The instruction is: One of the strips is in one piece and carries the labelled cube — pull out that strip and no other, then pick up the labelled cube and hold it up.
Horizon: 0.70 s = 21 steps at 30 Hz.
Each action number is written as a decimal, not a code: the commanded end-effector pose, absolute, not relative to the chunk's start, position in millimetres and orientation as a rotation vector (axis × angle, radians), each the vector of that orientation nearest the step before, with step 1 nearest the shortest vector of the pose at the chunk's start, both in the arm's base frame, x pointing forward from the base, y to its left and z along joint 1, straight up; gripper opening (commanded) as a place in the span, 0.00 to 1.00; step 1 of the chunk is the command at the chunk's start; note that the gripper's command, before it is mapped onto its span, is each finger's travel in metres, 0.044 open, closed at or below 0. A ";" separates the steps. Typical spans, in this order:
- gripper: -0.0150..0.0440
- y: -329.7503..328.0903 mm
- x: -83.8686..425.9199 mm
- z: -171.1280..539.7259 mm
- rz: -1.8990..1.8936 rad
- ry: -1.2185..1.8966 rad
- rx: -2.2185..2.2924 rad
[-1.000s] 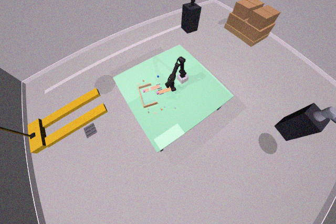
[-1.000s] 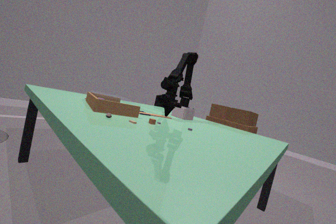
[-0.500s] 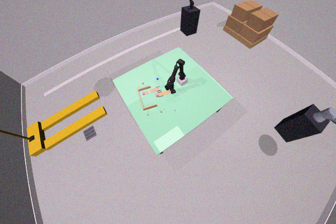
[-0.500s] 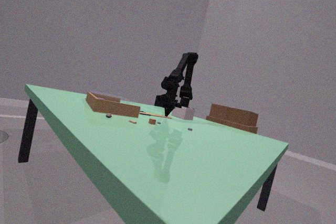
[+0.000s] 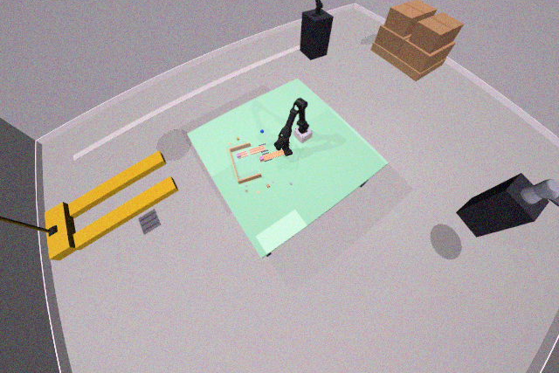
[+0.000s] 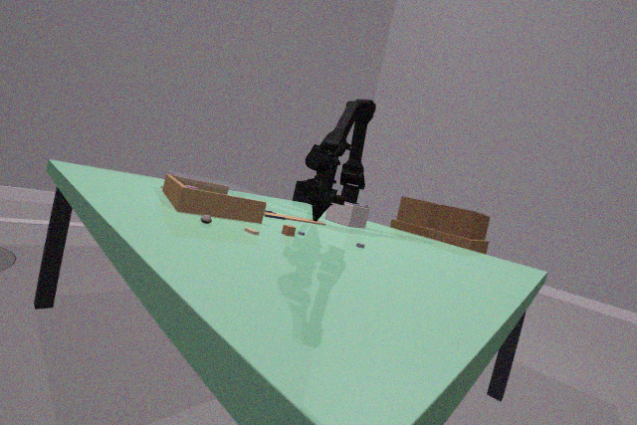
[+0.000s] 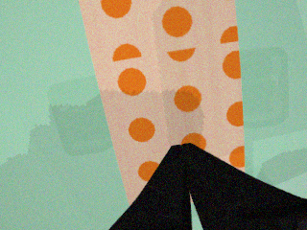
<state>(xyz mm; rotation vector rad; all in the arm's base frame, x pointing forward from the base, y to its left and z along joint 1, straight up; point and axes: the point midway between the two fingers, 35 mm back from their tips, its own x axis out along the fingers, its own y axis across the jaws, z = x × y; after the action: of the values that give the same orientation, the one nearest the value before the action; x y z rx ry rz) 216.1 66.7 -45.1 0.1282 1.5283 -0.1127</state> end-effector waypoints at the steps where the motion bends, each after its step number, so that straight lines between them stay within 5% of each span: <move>1: 0.25 65.1 208.5 -48.9 -0.119 1.553 0.127; 11: 0.25 66.7 216.8 -2.4 -0.119 1.552 0.127; 21: 0.70 62.8 255.9 -1.4 -0.108 1.549 0.116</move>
<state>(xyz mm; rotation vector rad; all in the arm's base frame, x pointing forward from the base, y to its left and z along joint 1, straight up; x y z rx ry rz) 243.7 63.7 -3.2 0.1177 1.5498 -0.1144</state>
